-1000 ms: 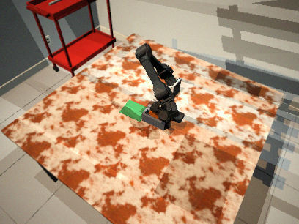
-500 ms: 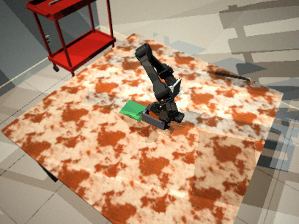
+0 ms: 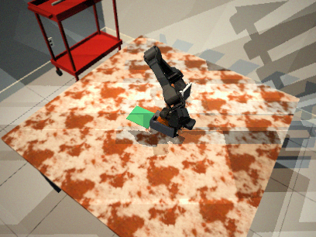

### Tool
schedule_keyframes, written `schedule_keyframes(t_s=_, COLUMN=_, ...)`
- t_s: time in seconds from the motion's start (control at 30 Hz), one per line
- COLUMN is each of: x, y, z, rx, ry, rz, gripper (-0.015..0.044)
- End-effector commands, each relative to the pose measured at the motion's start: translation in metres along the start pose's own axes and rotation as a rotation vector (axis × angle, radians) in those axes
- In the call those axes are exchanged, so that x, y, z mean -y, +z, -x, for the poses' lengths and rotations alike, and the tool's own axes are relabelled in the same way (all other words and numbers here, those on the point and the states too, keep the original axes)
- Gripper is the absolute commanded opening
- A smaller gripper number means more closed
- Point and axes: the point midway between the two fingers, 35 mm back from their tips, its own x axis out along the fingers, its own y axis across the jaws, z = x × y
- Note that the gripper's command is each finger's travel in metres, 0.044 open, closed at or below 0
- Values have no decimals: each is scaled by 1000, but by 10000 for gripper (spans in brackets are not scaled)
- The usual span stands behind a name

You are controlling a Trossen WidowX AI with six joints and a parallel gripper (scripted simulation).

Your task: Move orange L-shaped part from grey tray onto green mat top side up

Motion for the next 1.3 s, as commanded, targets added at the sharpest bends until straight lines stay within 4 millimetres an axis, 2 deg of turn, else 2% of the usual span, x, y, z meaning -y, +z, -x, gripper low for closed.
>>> schedule_keyframes(t_s=0.0, x=-7, y=-1, z=6, rx=-8, ry=-2, rz=1, gripper=180)
schedule_keyframes(t_s=0.13, x=-8, y=0, z=15, rx=-9, ry=-1, rz=2, gripper=180)
schedule_keyframes(t_s=0.23, x=-6, y=2, z=43, rx=-9, ry=1, rz=2, gripper=180)
schedule_keyframes(t_s=0.33, x=1, y=1, z=88, rx=-10, ry=1, rz=3, gripper=180)
schedule_keyframes(t_s=0.4, x=3, y=-1, z=100, rx=-10, ry=1, rz=3, gripper=180)
schedule_keyframes(t_s=1.27, x=1, y=2, z=98, rx=12, ry=7, rz=8, gripper=180)
